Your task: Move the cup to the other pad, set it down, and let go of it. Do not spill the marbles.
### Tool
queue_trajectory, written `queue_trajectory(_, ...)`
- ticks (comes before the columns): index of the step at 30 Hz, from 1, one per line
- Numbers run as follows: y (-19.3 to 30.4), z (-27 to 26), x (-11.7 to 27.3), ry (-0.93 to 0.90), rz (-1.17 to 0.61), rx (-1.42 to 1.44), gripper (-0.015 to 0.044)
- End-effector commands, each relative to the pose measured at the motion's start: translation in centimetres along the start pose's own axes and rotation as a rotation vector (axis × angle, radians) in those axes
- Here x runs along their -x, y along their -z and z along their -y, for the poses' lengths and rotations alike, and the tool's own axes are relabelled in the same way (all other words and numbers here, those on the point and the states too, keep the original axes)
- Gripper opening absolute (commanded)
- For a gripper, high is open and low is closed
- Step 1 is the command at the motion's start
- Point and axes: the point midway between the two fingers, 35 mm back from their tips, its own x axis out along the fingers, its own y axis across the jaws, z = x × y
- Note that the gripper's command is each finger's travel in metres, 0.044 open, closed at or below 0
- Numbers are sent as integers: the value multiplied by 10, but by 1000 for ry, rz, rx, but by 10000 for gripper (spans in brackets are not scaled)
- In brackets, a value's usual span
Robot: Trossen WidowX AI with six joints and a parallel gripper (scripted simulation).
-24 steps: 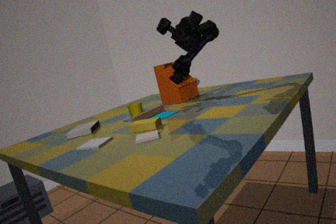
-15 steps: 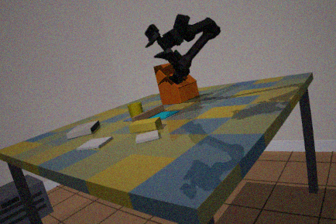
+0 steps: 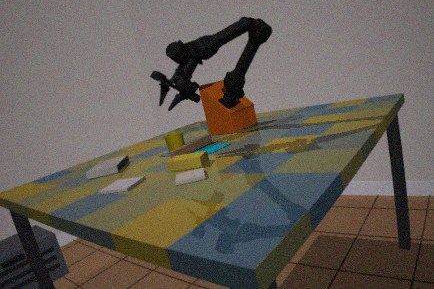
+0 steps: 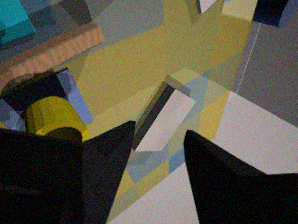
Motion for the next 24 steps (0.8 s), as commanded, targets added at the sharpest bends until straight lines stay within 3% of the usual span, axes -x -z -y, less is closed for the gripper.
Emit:
queue_trajectory(1,56,-34,-35,-342,7,124,167)
queue_trajectory(9,100,-84,-48,-670,249,199,167)
queue_trajectory(24,101,-89,-48,-686,275,199,167)
